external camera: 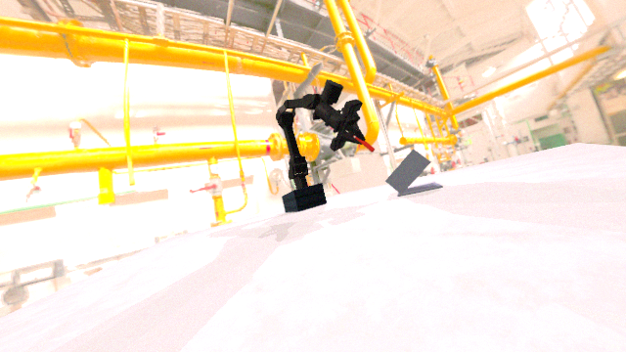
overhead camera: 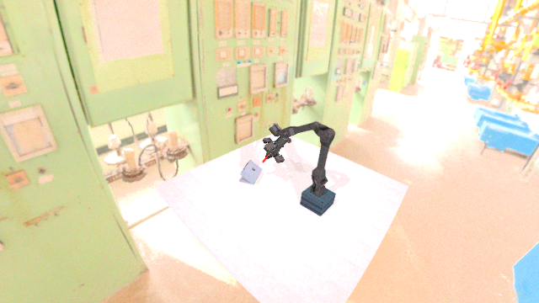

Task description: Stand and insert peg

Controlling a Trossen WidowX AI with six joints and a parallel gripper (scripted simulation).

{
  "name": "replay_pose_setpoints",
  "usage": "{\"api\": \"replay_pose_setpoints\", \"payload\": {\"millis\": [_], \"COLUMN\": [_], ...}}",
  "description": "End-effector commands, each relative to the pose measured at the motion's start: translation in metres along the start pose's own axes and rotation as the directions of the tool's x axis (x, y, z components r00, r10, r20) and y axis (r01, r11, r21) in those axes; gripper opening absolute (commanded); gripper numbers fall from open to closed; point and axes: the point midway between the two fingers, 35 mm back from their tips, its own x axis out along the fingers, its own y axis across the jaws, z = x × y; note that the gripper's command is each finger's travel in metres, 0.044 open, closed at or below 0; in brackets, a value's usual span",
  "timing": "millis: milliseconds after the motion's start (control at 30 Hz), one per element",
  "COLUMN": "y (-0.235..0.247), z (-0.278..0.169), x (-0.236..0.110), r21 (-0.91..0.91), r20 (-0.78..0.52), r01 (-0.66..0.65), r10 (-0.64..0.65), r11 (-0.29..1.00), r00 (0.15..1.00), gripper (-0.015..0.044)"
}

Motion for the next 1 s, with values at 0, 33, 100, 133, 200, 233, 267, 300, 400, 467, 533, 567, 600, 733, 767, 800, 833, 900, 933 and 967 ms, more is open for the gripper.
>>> {"api": "replay_pose_setpoints", "payload": {"millis": [0, 33, 100, 133, 200, 233, 267, 300, 400, 467, 533, 567, 600, 733, 767, 800, 833, 900, 933, 967], "y": [-0.002, -0.002, -0.002, -0.002, -0.003, -0.003, -0.003, -0.003, -0.004, -0.004, -0.004, -0.004, -0.004, -0.004, -0.004, -0.004, -0.004, -0.004, -0.004, -0.004], "z": [0.003, 0.003, 0.004, 0.005, 0.005, 0.006, 0.006, 0.007, 0.008, 0.008, 0.009, 0.010, 0.010, 0.012, 0.012, 0.012, 0.013, 0.014, 0.014, 0.014], "x": [0.003, 0.004, 0.008, 0.009, 0.012, 0.014, 0.016, 0.017, 0.022, 0.025, 0.028, 0.030, 0.031, 0.038, 0.039, 0.041, 0.043, 0.046, 0.047, 0.049], "r21": [-0.013, -0.014, -0.016, -0.018, -0.020, -0.021, -0.022, -0.023, -0.027, -0.029, -0.031, -0.032, -0.033, -0.038, -0.039, -0.040, -0.041, -0.043, -0.044, -0.045], "r20": [0.010, 0.011, 0.012, 0.013, 0.014, 0.015, 0.015, 0.016, 0.018, 0.020, 0.021, 0.022, 0.022, 0.025, 0.026, 0.027, 0.028, 0.029, 0.030, 0.030], "r01": [0.005, 0.005, 0.006, 0.006, 0.007, 0.008, 0.008, 0.008, 0.010, 0.011, 0.011, 0.012, 0.012, 0.014, 0.014, 0.015, 0.015, 0.016, 0.016, 0.017], "r10": [-0.005, -0.005, -0.006, -0.006, -0.007, -0.007, -0.008, -0.008, -0.009, -0.010, -0.011, -0.011, -0.011, -0.013, -0.013, -0.014, -0.014, -0.015, -0.015, -0.015], "r11": [1.000, 1.000, 1.000, 1.000, 1.000, 1.000, 1.000, 1.000, 1.000, 1.000, 0.999, 0.999, 0.999, 0.999, 0.999, 0.999, 0.999, 0.999, 0.999, 0.999], "r00": [1.000, 1.000, 1.000, 1.000, 1.000, 1.000, 1.000, 1.000, 1.000, 1.000, 1.000, 1.000, 1.000, 1.000, 1.000, 1.000, 1.000, 0.999, 0.999, 0.999], "gripper": [0.0000, 0.0000, 0.0000, 0.0000, 0.0000, 0.0000, 0.0000, 0.0000, 0.0000, 0.0000, 0.0000, 0.0000, 0.0000, 0.0000, 0.0000, 0.0000, 0.0000, 0.0000, 0.0000, 0.0000]}}
